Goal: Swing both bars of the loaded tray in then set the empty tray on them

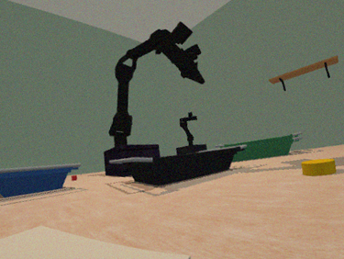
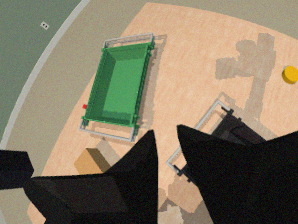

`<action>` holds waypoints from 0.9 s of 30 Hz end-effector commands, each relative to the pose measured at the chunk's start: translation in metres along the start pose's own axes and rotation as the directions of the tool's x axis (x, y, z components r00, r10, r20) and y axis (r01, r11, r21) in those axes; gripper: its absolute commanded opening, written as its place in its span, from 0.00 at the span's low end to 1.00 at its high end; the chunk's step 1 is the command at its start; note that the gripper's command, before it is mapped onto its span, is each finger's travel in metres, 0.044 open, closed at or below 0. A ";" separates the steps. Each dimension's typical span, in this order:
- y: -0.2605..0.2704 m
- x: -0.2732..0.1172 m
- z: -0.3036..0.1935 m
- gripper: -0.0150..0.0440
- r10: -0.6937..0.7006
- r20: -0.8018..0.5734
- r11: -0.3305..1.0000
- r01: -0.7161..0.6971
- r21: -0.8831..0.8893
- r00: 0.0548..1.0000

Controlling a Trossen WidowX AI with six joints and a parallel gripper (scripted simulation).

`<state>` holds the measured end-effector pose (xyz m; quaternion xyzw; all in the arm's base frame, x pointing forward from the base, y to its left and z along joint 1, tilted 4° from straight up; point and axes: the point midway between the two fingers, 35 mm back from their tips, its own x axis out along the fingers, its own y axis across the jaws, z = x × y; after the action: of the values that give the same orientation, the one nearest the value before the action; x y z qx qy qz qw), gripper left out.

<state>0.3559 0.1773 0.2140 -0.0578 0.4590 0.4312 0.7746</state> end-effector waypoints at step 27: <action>-0.060 0.189 -0.085 0.39 -0.260 -0.569 0.597 0.593 0.540 0.780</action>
<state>0.3823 0.2148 0.0128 0.0333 0.7158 0.0035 0.6975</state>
